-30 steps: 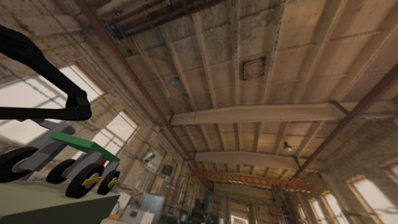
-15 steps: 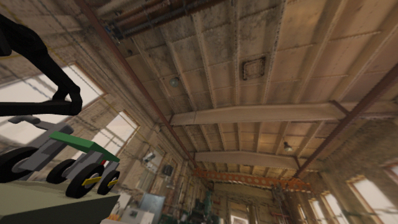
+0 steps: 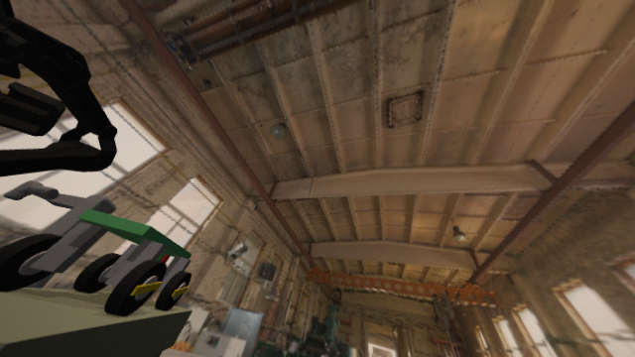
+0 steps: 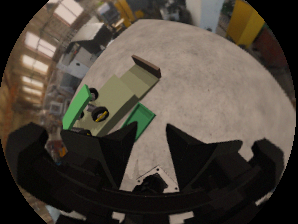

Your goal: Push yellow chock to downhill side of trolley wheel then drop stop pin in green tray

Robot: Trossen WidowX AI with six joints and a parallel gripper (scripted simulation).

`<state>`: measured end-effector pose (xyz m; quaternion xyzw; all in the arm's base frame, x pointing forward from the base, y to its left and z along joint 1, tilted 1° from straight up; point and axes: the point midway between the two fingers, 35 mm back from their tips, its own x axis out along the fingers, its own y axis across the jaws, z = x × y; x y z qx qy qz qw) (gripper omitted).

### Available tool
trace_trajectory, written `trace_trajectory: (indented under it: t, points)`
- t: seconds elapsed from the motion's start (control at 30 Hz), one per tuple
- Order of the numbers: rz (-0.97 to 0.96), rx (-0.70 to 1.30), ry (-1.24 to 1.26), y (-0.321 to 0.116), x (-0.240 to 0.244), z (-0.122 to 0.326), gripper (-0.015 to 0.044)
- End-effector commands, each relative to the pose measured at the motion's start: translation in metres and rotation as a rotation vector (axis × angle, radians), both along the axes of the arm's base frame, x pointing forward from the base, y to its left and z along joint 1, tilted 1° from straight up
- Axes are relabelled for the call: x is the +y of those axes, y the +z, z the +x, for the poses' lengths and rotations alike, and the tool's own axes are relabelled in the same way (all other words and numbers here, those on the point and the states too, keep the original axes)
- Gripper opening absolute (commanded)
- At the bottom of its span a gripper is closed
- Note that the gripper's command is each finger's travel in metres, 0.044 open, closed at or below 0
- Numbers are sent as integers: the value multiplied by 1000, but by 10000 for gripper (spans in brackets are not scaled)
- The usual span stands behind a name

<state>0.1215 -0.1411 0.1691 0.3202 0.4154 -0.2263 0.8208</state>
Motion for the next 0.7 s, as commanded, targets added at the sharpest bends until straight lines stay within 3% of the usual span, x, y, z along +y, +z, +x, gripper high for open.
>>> trace_trajectory:
  t: [0.0,0.67]
  points:
    - [-51,41,188,0,10,13,190]
    - [-279,153,1030,-5,67,60,190]
